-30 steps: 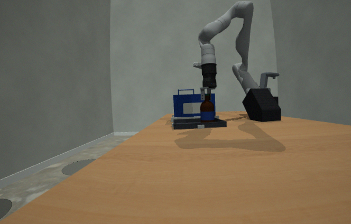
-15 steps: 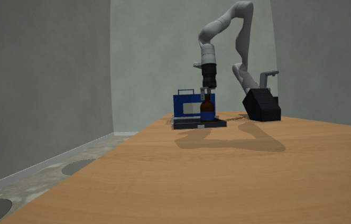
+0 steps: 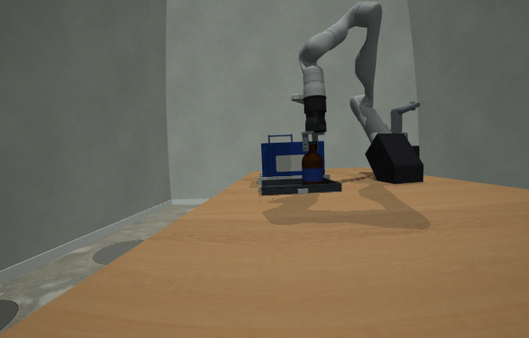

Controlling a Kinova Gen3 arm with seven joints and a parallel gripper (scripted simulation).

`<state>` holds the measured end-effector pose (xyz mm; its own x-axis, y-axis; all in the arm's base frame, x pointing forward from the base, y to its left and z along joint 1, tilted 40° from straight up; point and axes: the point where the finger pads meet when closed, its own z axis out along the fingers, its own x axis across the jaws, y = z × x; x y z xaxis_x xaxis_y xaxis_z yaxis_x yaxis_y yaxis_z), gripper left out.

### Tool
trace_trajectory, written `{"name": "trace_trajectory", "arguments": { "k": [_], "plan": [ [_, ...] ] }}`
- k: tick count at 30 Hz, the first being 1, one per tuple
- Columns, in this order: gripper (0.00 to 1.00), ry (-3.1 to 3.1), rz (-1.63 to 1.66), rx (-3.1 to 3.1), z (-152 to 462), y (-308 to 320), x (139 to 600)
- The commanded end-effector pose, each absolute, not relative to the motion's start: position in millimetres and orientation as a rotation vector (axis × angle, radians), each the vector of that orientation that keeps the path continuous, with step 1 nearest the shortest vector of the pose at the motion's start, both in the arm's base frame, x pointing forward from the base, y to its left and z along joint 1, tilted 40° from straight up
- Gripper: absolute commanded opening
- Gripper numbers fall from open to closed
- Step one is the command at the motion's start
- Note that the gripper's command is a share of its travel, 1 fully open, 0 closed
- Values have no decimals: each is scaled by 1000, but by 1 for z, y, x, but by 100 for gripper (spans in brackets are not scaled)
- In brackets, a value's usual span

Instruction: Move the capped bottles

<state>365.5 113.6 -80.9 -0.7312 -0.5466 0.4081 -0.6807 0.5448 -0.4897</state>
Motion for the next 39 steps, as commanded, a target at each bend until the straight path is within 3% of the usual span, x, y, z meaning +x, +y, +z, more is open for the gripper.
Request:
{"name": "trace_trajectory", "arguments": {
  "k": [1, 39],
  "plan": [
    [100, -2575, 950, 1039, -81, 114, 366],
    [100, -2572, 955, 1030, -41, 145, 363]
  ]
}}
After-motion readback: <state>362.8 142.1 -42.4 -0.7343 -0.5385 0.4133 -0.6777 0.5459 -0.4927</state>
